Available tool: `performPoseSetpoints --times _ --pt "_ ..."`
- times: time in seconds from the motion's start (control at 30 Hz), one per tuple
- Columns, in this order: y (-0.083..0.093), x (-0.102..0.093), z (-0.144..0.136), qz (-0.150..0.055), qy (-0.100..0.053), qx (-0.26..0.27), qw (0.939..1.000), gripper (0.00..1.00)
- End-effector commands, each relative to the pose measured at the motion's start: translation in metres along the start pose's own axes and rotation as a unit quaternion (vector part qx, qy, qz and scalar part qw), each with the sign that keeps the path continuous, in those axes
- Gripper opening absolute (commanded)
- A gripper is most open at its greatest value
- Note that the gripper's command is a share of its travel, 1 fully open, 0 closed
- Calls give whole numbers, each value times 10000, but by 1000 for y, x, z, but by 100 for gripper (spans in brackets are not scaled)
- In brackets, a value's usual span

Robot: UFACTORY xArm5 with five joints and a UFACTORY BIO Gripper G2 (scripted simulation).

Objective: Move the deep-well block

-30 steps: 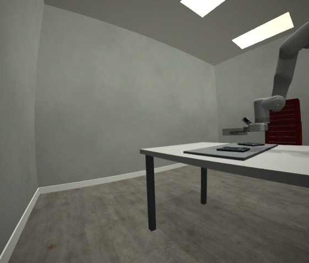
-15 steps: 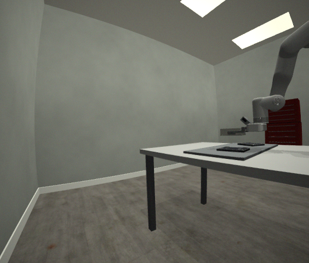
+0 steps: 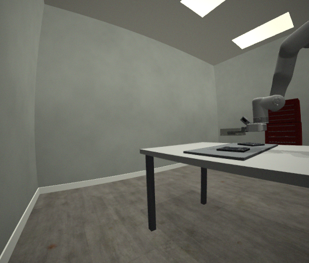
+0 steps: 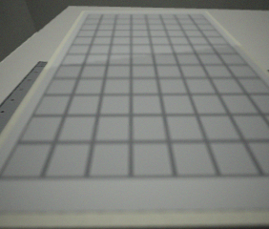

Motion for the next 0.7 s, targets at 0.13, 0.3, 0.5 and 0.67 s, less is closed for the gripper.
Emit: performPoseSetpoints --times 0.13,0.3,0.5,0.67 --pt "-1 -2 0 -6 -61 0 10000 0" --pt "-1 -2 -1 -6 -61 0 10000 0" --pt "-1 0 -1 -6 -61 0 10000 0" --pt "-1 5 0 -6 -61 0 10000 0"
Point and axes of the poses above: the point midway between the two finger pads, its own y axis back along the fingers, its own z axis across the jaws, x = y × z, the point moved 7 cm from there along y, back along the fingers, and after that the axes turned 7 degrees about y, right-handed, at the moved point
